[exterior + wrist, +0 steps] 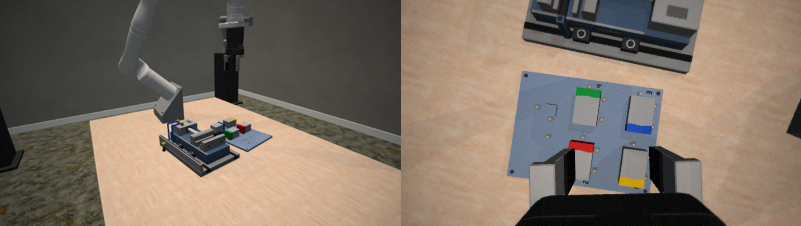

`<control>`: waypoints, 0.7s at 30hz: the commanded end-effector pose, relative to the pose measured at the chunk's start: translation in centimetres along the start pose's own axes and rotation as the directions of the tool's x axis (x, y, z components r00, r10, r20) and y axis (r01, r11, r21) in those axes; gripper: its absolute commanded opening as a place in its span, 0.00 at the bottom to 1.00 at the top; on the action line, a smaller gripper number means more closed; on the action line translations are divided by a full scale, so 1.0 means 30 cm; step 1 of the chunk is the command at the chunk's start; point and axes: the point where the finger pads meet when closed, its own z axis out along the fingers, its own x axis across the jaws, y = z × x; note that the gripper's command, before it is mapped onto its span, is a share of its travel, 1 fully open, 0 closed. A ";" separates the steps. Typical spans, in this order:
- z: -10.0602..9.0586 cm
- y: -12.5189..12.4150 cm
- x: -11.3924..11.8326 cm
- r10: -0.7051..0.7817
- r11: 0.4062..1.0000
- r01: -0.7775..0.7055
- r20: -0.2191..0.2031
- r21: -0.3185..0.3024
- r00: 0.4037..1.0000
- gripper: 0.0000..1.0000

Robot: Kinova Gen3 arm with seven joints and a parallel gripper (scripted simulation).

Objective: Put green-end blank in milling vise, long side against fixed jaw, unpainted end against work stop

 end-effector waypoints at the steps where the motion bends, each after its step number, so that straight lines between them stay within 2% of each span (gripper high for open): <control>1: -0.005 0.000 -0.002 0.030 1.000 -0.030 0.004 0.000 1.000 1.00; 21: -0.006 -0.004 -0.002 0.300 0.954 -0.300 0.002 -0.001 0.954 1.00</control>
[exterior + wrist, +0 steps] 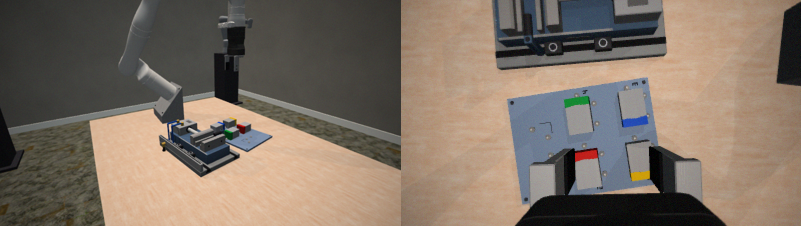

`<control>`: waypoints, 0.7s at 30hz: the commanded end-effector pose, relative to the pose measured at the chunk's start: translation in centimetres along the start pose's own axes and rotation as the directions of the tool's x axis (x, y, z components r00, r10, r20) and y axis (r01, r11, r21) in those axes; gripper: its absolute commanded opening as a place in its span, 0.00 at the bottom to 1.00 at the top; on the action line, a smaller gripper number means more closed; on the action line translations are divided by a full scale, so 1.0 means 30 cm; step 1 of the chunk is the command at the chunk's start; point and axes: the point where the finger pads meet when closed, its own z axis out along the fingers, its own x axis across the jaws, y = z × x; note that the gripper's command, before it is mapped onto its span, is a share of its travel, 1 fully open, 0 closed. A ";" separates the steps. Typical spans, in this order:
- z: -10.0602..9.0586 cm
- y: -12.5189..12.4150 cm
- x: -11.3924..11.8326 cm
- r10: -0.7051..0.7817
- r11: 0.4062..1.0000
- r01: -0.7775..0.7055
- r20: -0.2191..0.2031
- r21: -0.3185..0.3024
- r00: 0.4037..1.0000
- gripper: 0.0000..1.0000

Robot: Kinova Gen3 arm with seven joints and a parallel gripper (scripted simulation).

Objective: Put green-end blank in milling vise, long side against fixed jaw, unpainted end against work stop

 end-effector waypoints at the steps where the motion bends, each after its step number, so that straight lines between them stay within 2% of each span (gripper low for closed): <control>1: -0.004 0.004 0.000 0.029 1.000 -0.029 0.004 -0.001 1.000 1.00; 21: -0.005 0.006 0.000 0.300 0.954 -0.300 0.003 -0.002 0.954 1.00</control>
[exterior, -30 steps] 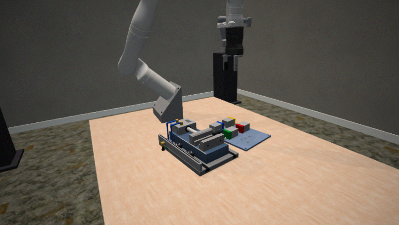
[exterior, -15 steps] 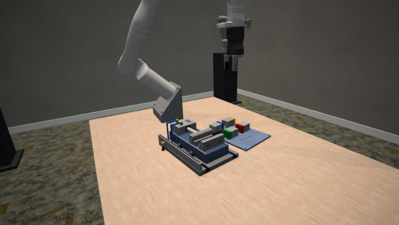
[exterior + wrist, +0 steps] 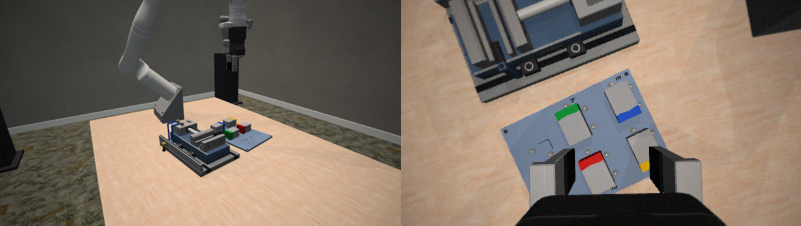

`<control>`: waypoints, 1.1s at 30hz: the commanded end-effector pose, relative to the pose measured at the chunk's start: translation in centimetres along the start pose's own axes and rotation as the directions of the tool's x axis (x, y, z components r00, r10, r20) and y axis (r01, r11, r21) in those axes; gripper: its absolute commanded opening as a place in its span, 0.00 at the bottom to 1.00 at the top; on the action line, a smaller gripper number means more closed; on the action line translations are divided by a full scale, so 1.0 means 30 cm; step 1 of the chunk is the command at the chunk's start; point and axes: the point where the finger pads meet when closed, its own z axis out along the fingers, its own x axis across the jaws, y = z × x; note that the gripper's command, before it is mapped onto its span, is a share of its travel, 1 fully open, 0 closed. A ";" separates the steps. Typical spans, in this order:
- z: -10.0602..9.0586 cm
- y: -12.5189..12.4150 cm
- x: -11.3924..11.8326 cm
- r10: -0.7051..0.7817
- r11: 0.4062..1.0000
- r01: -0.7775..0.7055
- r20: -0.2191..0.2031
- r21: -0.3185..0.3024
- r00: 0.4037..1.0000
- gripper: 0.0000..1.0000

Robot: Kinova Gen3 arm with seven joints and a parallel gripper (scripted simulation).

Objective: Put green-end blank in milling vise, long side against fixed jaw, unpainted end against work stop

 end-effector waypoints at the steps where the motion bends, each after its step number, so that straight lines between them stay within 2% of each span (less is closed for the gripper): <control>1: -0.004 0.003 0.001 0.029 1.000 -0.029 0.004 -0.002 1.000 1.00; 21: -0.004 0.004 0.001 0.270 0.963 -0.270 0.003 -0.002 0.963 1.00; 33: -0.004 0.004 0.001 0.424 0.906 -0.424 0.003 -0.003 0.906 1.00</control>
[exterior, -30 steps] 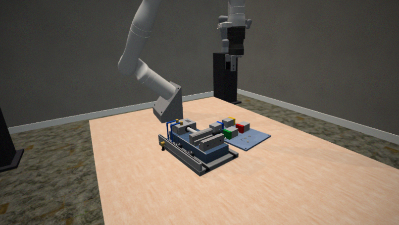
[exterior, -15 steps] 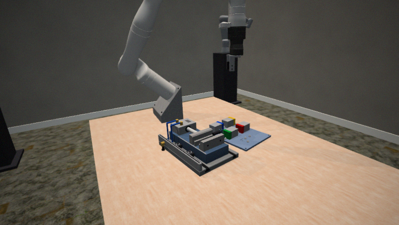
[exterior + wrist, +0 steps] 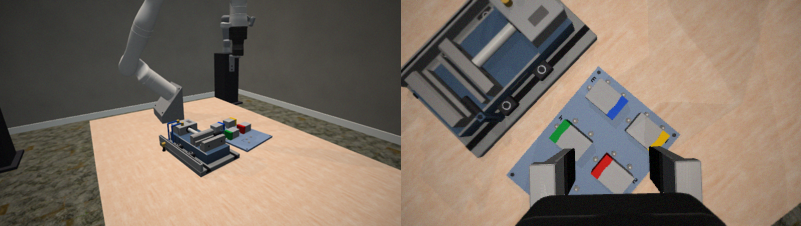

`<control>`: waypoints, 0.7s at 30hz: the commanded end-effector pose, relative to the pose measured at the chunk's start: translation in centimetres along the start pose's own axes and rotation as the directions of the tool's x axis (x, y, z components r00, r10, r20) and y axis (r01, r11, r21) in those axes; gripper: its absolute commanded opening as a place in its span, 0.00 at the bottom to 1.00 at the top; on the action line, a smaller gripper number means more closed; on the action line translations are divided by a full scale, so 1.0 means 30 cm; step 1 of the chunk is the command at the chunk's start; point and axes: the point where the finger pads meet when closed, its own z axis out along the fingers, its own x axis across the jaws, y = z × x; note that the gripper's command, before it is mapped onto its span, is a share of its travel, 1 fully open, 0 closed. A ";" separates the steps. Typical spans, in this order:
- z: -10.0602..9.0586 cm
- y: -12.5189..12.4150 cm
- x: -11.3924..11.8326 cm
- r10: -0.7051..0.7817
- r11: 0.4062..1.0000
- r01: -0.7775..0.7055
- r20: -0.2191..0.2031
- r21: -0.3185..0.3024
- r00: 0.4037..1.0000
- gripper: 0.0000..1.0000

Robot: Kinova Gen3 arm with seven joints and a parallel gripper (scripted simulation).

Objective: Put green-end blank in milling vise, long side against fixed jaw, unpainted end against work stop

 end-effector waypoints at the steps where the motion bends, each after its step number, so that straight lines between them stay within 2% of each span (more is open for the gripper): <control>1: -0.005 0.002 0.001 0.026 1.000 -0.026 0.003 -0.003 1.000 1.00; 21: -0.005 0.001 0.000 0.279 0.960 -0.279 0.001 -0.003 0.960 1.00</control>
